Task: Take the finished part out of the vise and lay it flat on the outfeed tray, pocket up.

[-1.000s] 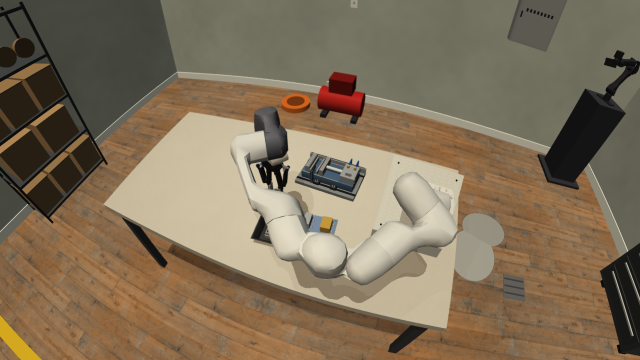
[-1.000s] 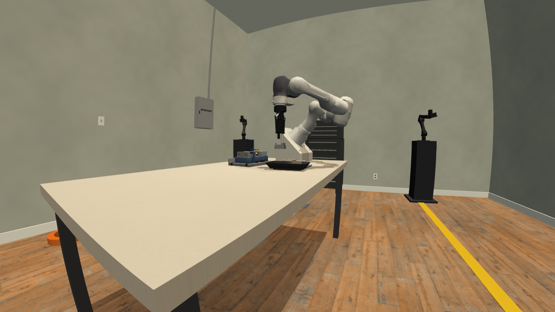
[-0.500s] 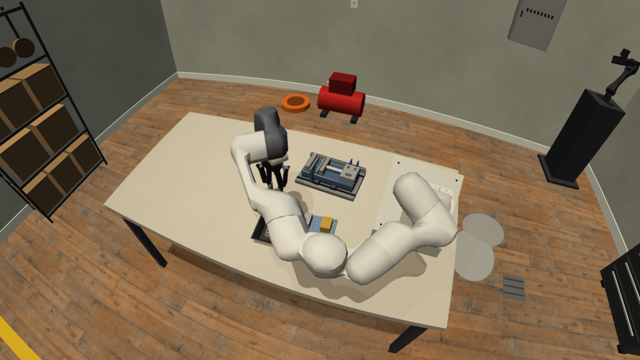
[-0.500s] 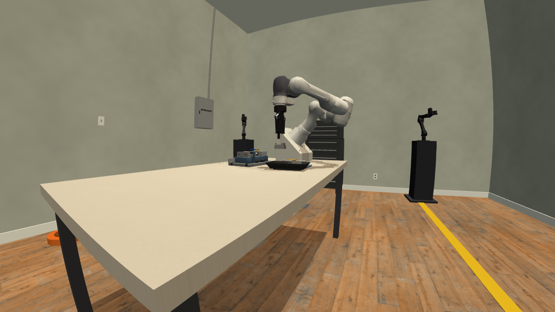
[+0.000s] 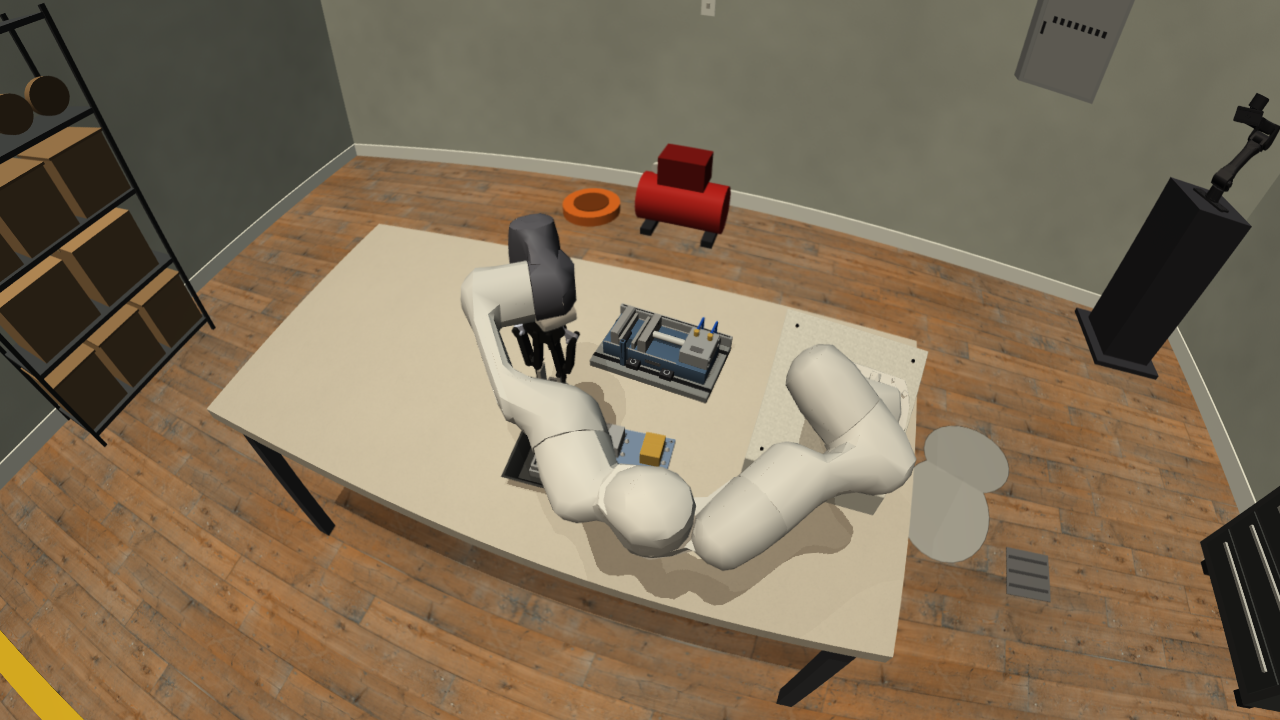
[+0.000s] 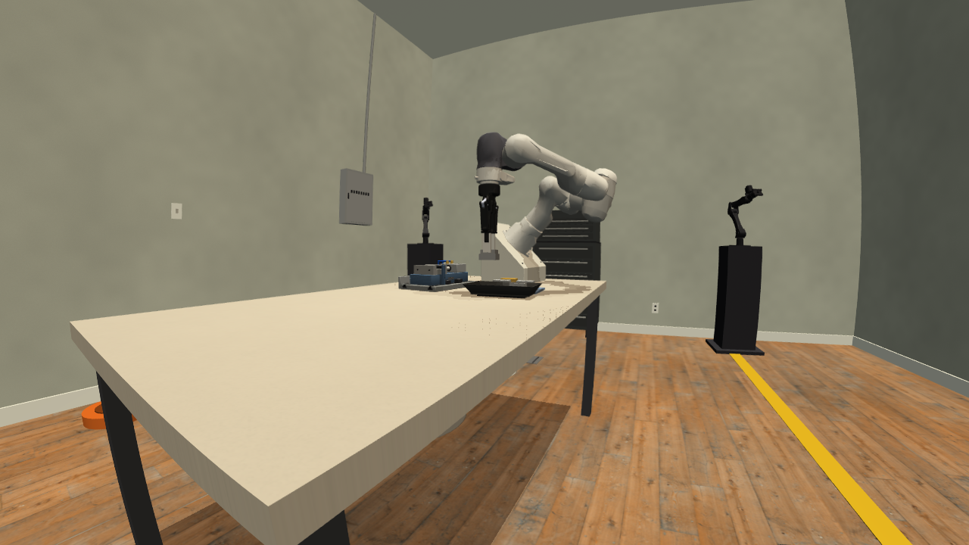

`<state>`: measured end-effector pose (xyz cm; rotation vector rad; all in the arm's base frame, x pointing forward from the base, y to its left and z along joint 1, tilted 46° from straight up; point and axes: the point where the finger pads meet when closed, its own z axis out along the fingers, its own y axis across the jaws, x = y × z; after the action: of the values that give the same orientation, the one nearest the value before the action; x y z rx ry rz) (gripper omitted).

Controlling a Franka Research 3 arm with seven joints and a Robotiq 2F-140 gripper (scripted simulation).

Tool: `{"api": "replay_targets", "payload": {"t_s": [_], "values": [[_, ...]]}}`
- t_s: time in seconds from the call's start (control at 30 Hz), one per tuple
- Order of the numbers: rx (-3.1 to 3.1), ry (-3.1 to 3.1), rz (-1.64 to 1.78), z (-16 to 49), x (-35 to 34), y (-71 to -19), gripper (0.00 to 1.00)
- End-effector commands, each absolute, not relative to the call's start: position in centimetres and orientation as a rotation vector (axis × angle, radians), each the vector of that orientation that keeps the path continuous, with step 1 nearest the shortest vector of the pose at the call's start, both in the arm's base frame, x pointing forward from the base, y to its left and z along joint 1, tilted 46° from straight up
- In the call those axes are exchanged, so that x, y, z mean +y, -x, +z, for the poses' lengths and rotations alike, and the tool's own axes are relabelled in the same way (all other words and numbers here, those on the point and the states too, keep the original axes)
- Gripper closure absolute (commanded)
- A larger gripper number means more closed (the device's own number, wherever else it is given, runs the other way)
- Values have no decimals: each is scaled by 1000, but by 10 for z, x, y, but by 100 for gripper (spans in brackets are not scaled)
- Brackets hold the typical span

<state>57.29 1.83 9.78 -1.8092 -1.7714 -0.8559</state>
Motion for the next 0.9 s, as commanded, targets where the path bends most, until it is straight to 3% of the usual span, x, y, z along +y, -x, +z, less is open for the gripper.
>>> {"api": "replay_targets", "payload": {"t_s": [0.0,0.87], "values": [[-1768,1816,-852,99,16,-573,100],[-1763,1819,-851,101,14,-573,100]]}}
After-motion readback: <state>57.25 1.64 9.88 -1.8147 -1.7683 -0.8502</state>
